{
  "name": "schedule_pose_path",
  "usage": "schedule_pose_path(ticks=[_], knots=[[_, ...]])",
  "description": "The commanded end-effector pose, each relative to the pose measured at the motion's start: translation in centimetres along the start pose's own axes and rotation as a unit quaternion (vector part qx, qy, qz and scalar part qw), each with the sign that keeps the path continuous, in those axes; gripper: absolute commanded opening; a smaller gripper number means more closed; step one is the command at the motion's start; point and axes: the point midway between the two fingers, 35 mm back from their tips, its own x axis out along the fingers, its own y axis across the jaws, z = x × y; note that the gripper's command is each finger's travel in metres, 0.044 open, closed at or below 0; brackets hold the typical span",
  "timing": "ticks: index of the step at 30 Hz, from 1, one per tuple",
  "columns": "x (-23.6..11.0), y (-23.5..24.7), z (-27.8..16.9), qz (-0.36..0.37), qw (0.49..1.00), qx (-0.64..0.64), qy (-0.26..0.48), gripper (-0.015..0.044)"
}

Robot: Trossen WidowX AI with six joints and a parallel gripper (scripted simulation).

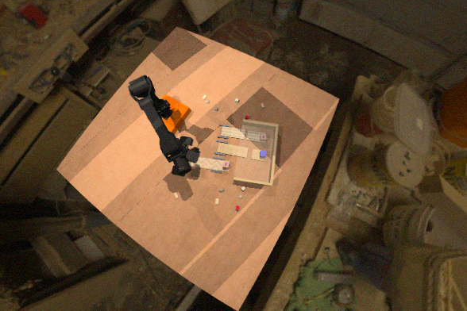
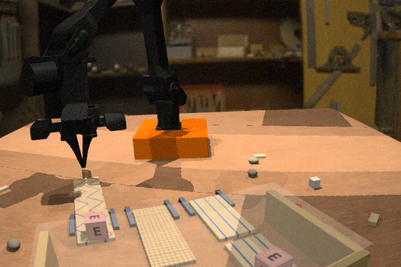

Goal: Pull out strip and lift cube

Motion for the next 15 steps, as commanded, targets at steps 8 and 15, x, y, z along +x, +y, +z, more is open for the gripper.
schedule_pose_path(ticks=[8, 15], knots=[[-0.5, 0.3, 2.7, -0.001, 1.0, 0.012, -0.001, 0.0184], [-0.7, 0.6, 5.2, 0.0, 1.0, 0.012, -0.002, 0.0368]])
